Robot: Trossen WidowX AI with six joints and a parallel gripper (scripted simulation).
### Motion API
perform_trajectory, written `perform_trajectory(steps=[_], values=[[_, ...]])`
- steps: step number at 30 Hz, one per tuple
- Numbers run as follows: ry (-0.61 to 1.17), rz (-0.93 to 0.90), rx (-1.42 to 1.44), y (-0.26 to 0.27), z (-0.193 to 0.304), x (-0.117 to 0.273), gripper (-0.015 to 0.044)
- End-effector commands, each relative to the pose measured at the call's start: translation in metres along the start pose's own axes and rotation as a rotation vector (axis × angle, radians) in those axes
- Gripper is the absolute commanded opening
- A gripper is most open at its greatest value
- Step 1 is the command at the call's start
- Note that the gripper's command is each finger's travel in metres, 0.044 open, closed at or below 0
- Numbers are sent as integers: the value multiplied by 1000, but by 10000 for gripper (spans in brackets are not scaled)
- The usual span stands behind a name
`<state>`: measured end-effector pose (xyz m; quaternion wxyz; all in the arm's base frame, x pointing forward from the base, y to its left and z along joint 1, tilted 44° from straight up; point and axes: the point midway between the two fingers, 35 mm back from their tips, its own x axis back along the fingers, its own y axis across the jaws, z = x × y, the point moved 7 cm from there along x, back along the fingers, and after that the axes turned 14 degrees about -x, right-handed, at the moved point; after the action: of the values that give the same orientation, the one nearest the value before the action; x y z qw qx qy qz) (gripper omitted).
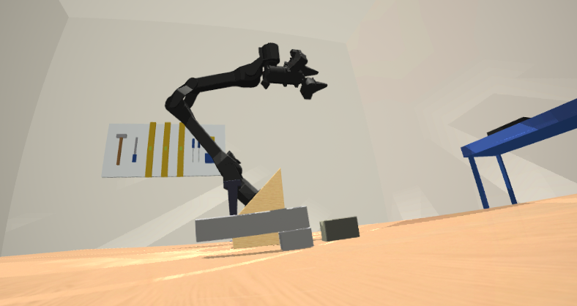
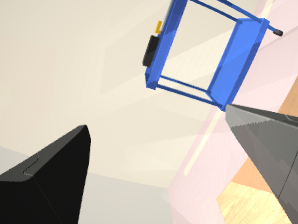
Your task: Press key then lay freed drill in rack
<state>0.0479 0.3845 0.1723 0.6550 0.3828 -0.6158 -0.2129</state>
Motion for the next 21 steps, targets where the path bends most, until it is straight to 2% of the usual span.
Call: perform_trajectory(steps=[1, 9, 15, 21], values=[[0, 0, 0, 0, 0, 0, 374], [-6, 6, -2, -1, -2, 0, 164], [-190, 224, -70, -47, -57, 17, 6], [-350, 499, -156, -103, -107, 50, 0]])
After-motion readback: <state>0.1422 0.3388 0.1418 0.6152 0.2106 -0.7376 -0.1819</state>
